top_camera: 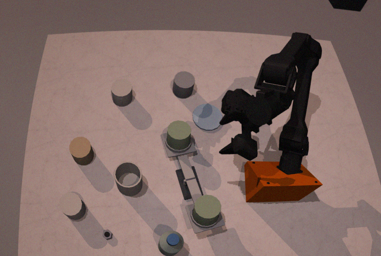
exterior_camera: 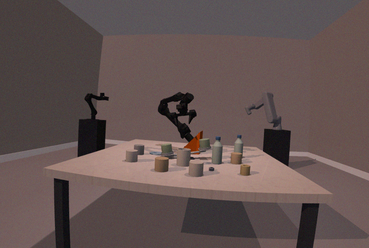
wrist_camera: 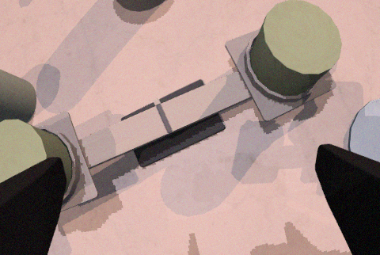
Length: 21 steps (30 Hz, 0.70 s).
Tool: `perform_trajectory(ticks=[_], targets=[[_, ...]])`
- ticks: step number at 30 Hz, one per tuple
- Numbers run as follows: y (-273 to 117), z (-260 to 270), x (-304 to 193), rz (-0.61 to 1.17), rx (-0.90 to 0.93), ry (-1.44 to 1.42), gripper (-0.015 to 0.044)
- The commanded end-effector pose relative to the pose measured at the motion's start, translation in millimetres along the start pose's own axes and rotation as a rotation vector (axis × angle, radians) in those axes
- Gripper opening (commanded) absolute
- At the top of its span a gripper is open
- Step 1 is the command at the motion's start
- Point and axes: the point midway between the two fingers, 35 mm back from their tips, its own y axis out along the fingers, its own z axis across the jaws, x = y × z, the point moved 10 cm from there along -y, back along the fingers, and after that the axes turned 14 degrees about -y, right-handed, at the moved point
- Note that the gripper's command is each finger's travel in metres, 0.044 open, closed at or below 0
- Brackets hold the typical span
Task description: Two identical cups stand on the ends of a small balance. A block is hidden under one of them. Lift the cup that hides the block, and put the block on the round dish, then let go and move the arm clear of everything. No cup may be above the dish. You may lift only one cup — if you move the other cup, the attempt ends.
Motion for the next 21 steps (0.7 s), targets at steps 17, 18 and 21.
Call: perform_trajectory(ticks=[17, 18, 21], targets=[[57, -35, 52, 0.245, -0.116, 0.495, 0.044], [61, -37, 54, 0.256, -0.123, 0.522, 0.044], [71, -44, 60, 0.29, -0.148, 0.601, 0.044]])
